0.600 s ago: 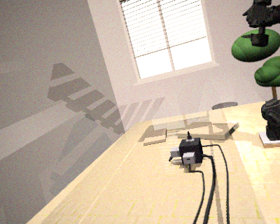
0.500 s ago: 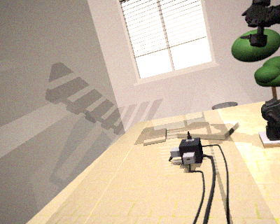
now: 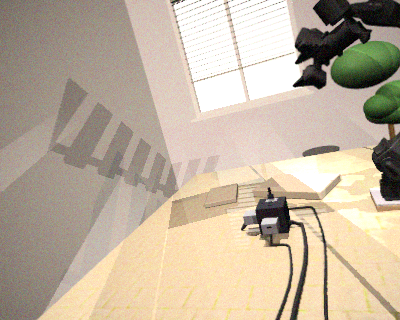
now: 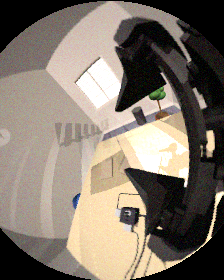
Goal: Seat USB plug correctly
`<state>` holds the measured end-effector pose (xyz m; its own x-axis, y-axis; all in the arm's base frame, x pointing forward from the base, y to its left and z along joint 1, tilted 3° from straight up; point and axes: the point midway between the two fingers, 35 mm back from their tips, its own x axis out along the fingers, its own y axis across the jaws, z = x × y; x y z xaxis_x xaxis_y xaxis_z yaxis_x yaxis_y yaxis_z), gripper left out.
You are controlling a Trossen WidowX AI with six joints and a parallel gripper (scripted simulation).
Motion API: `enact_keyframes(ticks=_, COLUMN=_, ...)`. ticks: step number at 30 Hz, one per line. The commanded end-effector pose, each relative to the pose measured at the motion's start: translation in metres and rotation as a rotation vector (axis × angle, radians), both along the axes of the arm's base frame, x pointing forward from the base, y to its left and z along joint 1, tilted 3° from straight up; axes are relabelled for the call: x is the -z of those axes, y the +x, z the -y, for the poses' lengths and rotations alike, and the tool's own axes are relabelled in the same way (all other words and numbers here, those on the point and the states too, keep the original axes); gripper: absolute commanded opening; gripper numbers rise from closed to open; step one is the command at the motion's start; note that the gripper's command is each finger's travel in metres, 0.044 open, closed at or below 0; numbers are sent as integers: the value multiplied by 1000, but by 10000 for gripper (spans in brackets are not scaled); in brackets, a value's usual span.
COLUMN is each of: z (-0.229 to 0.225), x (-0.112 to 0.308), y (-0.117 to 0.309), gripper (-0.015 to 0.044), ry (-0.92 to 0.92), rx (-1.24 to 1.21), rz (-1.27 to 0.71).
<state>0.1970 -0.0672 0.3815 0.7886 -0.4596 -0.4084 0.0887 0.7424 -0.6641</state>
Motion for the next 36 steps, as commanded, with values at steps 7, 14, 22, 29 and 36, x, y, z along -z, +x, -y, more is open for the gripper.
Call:
enact_keyframes(ticks=7, z=-51, x=74, y=79, gripper=440, ry=687, rx=248, rz=-93)
enact_keyframes(ticks=14, z=-73, x=114, y=100, gripper=440, ry=950, rx=523, rz=-138)
enact_keyframes(ticks=22, z=-101, x=157, y=118, gripper=440, ry=1159, rx=842, rz=-197)
enact_keyframes(ticks=29, z=-123, x=199, y=125, gripper=440, ry=1282, rx=1232, rz=-215)
enact_keyframes(ticks=36, z=-136, x=239, y=127, gripper=440, ry=1306, rx=1645, rz=-182)
